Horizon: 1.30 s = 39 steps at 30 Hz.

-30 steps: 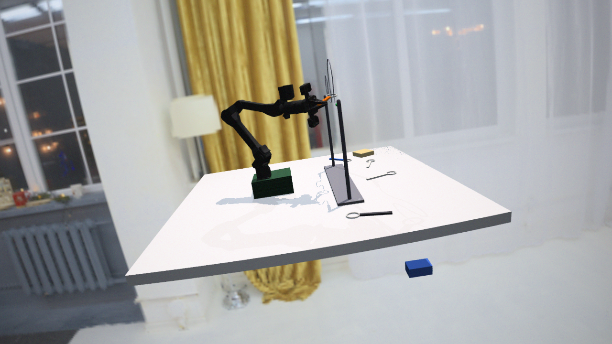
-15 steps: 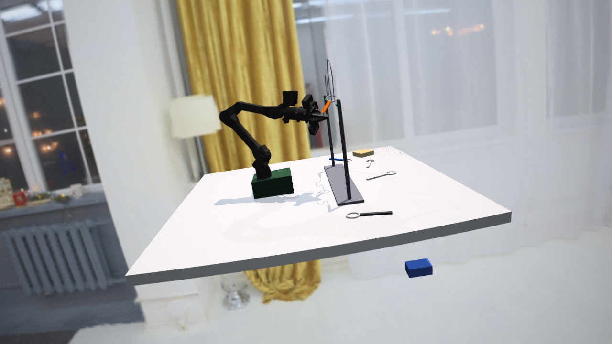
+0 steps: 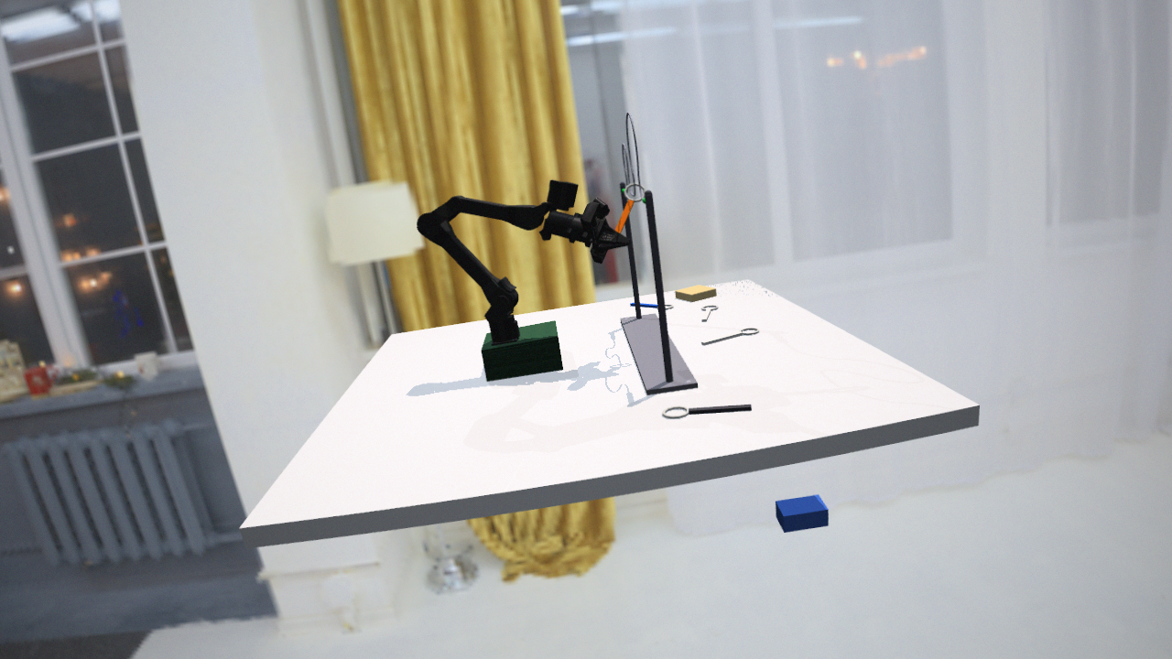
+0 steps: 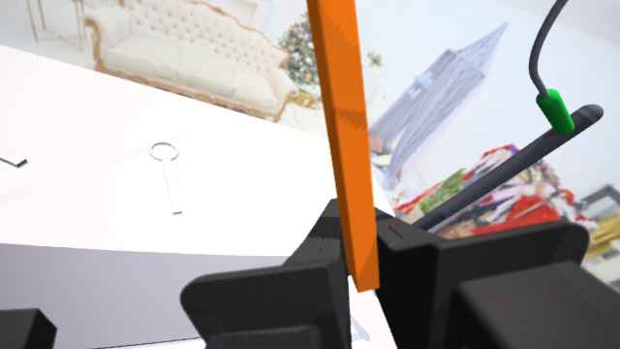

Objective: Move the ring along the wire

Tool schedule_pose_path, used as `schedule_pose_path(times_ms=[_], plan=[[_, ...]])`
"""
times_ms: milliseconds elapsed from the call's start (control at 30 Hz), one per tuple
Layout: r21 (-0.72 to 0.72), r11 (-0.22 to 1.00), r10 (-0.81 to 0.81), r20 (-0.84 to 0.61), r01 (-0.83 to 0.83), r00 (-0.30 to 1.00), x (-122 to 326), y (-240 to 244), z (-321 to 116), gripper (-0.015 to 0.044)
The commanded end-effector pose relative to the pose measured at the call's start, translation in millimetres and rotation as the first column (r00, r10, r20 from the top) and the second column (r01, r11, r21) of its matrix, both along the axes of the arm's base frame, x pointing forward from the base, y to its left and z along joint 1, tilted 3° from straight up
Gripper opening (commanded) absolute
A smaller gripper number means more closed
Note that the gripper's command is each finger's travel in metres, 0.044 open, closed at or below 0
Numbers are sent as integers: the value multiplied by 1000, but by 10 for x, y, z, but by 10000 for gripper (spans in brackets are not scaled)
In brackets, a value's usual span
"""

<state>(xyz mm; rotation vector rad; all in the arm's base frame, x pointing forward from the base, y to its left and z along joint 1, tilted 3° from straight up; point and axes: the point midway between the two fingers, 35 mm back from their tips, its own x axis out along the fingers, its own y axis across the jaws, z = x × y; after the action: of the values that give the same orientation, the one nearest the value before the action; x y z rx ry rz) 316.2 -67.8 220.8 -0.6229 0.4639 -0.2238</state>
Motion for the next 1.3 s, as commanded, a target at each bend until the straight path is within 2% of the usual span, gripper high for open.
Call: schedule_pose_path(times_ms=[0,600,1267], plan=[[90,996,-6,-5,7,1000,-17,115,-79,-150],[441,898,-6,-23,16,1000,-45,692,-263,-150],[577,816,-3,-29,20,1000,-63,1077,-270,-150]])
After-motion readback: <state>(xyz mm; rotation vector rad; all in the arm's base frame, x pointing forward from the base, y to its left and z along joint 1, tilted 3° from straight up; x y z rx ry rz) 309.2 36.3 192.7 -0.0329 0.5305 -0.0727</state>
